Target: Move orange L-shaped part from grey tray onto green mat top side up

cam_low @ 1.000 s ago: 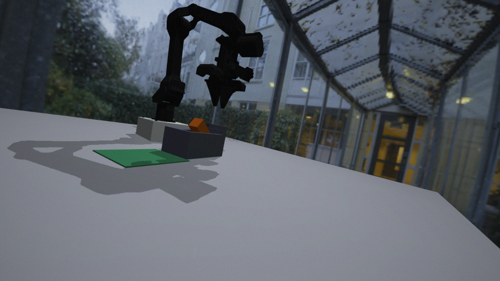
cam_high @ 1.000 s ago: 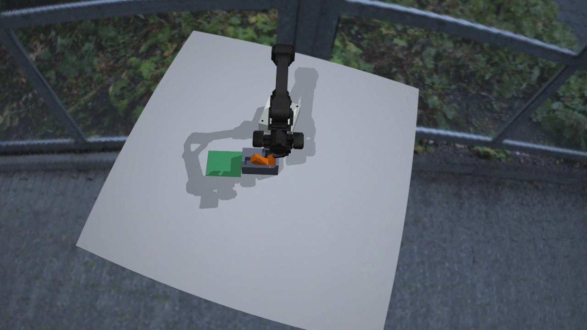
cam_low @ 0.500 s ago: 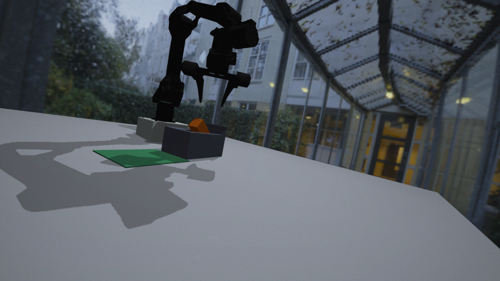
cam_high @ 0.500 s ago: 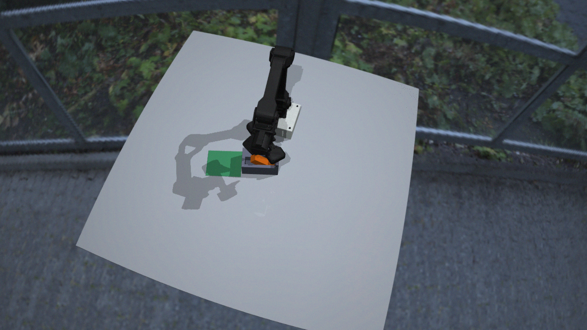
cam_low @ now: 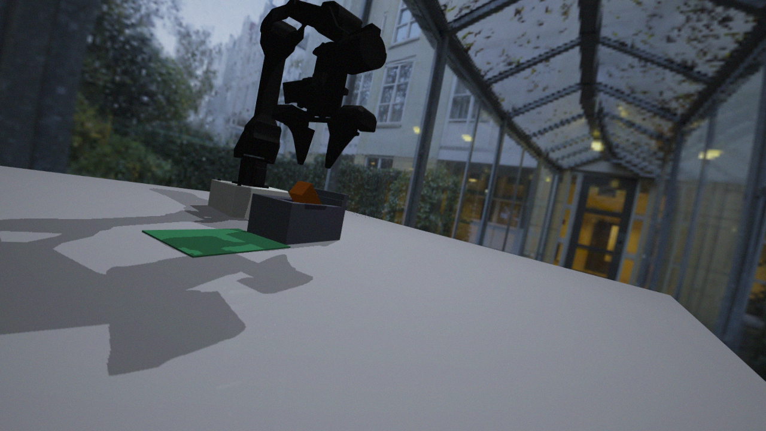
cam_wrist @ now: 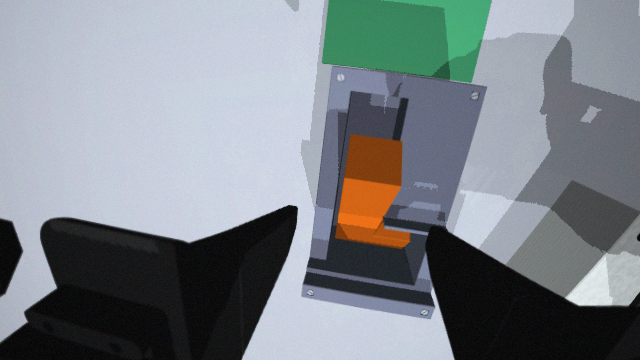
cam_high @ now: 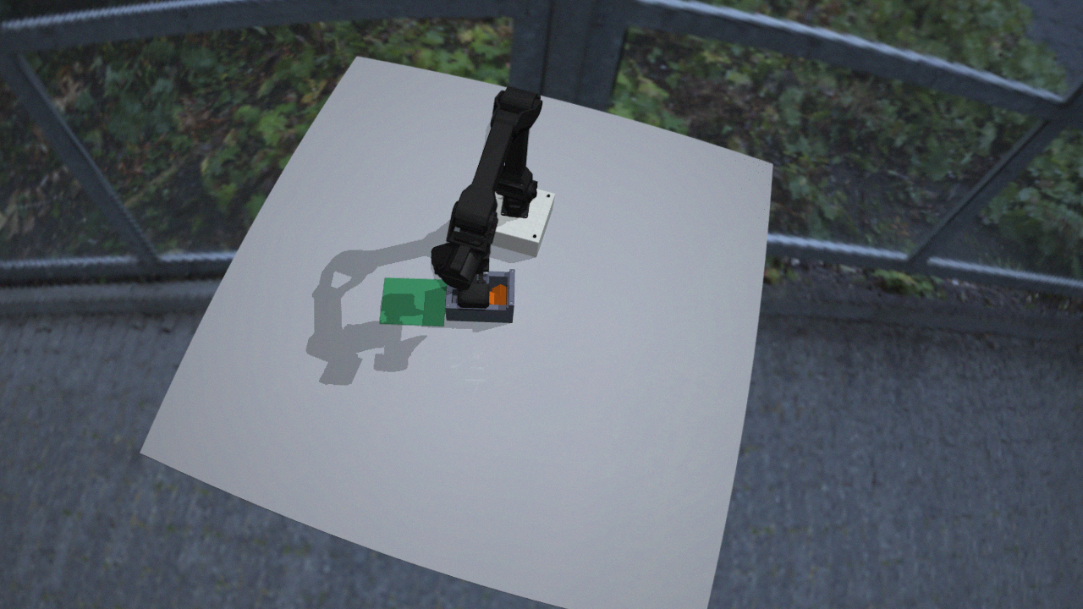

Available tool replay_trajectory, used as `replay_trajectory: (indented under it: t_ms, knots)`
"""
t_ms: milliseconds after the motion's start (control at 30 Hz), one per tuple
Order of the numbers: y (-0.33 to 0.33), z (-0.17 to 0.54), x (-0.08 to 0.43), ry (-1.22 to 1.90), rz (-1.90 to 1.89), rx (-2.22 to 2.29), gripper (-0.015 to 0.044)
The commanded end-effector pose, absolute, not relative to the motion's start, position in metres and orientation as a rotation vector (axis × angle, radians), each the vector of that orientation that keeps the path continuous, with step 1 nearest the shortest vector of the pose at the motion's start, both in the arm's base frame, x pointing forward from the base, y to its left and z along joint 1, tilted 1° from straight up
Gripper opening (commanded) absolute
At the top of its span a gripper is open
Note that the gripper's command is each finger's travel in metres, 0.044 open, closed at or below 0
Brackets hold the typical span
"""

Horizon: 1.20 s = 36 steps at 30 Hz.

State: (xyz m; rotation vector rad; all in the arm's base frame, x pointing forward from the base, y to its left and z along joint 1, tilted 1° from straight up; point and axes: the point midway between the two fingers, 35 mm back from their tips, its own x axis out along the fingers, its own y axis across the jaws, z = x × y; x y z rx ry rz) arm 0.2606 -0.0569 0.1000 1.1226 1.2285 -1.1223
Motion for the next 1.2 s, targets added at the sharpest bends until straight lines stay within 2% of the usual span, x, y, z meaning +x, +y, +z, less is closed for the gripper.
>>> replay_trajectory:
  t_ms: [0,1100,1167]
  knots:
    - [-0.058,0.087,0.259,1.231,-1.138,1.124,0.028]
    - [-0.059,0.039,0.259,1.231,-1.138,1.123,0.028]
    - [-0.058,0.042,0.26,1.234,-1.133,1.125,0.0228]
